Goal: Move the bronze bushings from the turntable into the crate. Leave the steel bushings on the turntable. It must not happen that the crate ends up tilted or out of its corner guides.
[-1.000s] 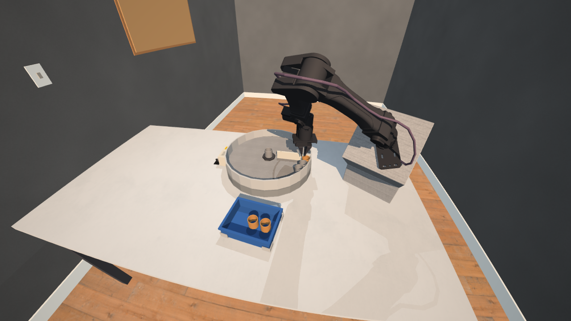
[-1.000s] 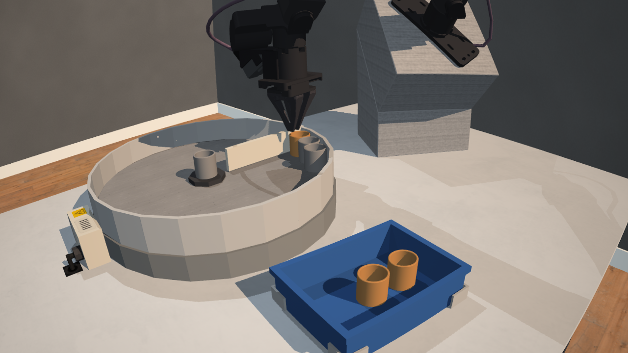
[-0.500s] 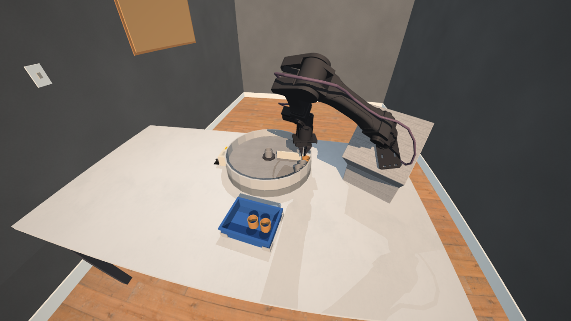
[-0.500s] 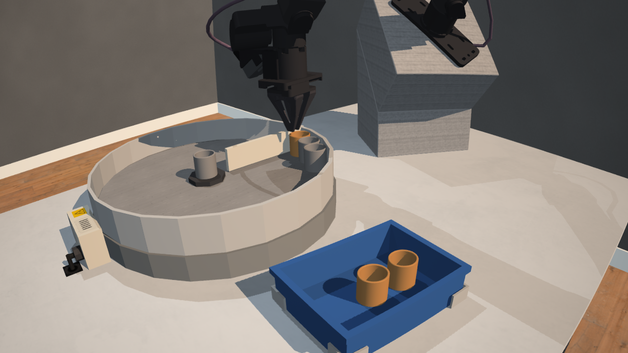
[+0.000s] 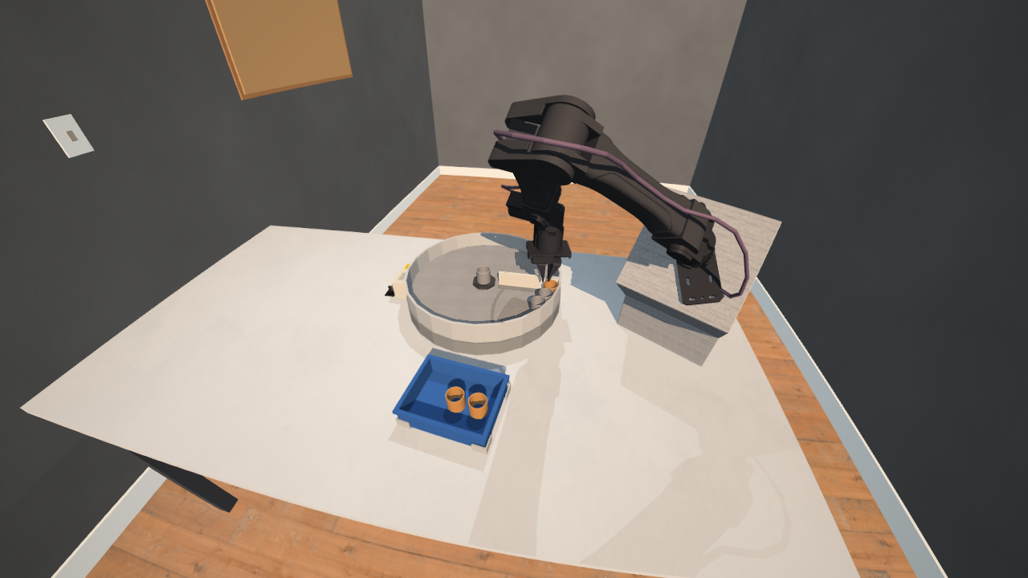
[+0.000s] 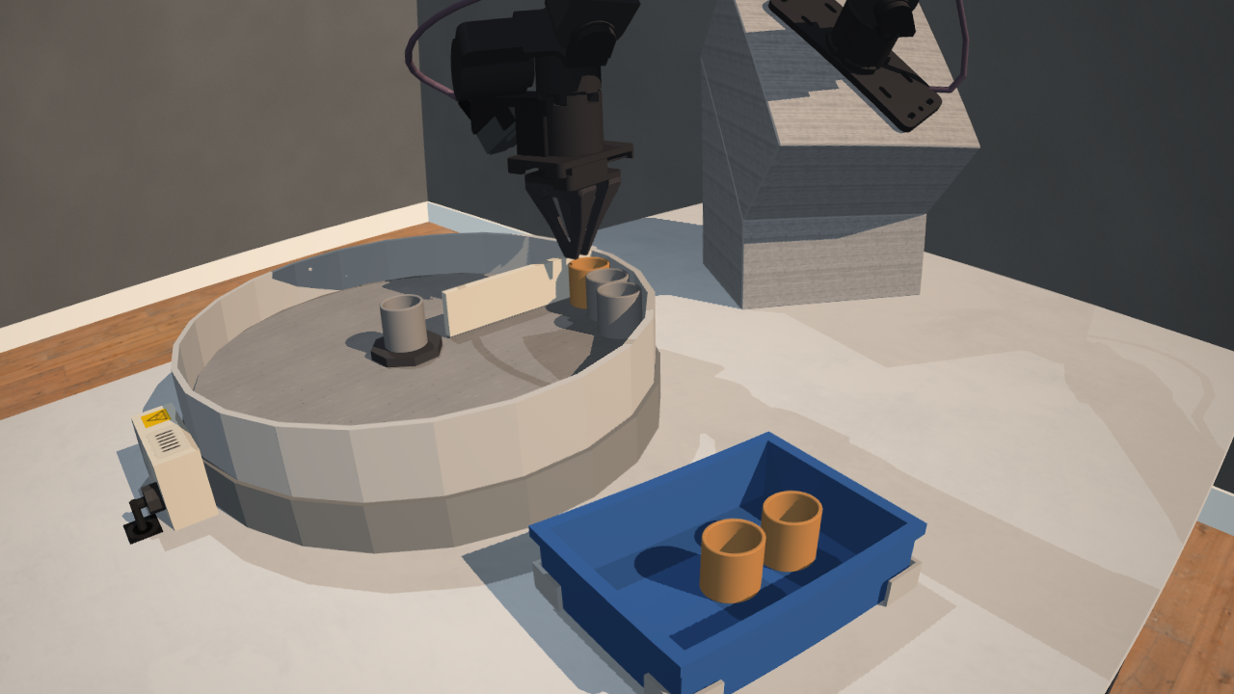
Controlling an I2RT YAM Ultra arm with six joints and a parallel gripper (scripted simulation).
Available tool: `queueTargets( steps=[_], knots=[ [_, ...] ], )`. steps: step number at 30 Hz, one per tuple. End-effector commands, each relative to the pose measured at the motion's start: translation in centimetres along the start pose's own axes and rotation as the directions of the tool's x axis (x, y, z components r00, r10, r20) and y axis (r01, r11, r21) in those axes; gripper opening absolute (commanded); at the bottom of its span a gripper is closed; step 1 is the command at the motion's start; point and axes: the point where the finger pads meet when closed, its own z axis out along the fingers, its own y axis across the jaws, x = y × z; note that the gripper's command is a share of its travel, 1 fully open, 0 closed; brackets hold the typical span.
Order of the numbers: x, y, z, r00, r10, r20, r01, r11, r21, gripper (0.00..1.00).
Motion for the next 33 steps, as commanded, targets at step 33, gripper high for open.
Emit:
queueTargets(
  steps=[33],
  knots=[
    [-0.5, -1.1, 0.4, 0.999, 0.038, 0.015, -0.038, 0.999, 0.004, 0.13]
  ],
)
